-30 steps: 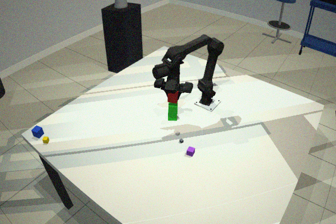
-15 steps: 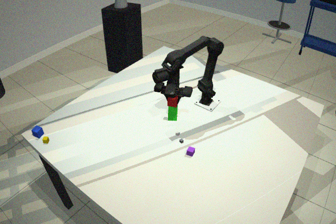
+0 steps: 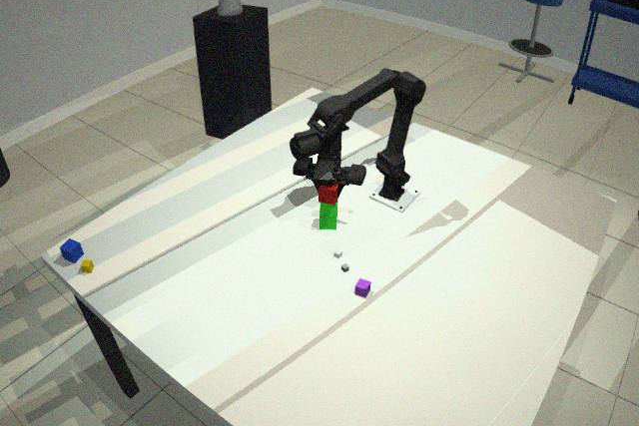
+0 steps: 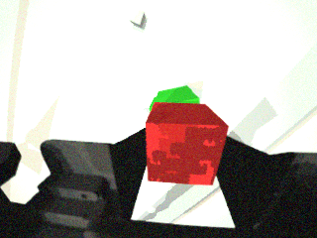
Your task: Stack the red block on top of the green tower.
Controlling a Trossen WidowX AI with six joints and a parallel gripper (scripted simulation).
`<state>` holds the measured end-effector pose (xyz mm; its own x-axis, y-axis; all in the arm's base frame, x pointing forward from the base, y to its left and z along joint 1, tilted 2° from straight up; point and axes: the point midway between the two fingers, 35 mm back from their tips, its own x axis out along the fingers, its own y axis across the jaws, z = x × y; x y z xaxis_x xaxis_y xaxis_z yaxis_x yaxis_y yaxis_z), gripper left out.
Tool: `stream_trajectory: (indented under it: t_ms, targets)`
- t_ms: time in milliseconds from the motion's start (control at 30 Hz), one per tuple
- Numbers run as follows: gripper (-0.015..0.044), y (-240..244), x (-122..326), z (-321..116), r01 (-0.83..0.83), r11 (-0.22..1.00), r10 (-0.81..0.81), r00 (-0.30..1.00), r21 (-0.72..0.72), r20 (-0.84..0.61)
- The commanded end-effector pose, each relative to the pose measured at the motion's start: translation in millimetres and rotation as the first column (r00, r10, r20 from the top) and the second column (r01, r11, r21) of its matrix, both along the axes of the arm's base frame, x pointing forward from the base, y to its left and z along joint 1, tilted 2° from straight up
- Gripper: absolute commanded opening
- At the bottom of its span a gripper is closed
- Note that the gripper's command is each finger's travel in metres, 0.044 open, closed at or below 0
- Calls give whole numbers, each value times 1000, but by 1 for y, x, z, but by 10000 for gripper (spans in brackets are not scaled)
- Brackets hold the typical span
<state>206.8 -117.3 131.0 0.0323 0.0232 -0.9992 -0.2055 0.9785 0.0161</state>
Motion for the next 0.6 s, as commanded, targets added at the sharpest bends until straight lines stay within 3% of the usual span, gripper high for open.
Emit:
stream_trajectory:
  t_ms: [0, 133, 567]
  targets:
    - [0, 0, 1, 0, -3, 1000, 3, 1000, 2, 4]
    - [0, 0, 1, 0, -3, 1000, 3, 1000, 2, 4]
    - [341, 0, 0, 0, 0, 1000, 0, 1000, 0, 0]
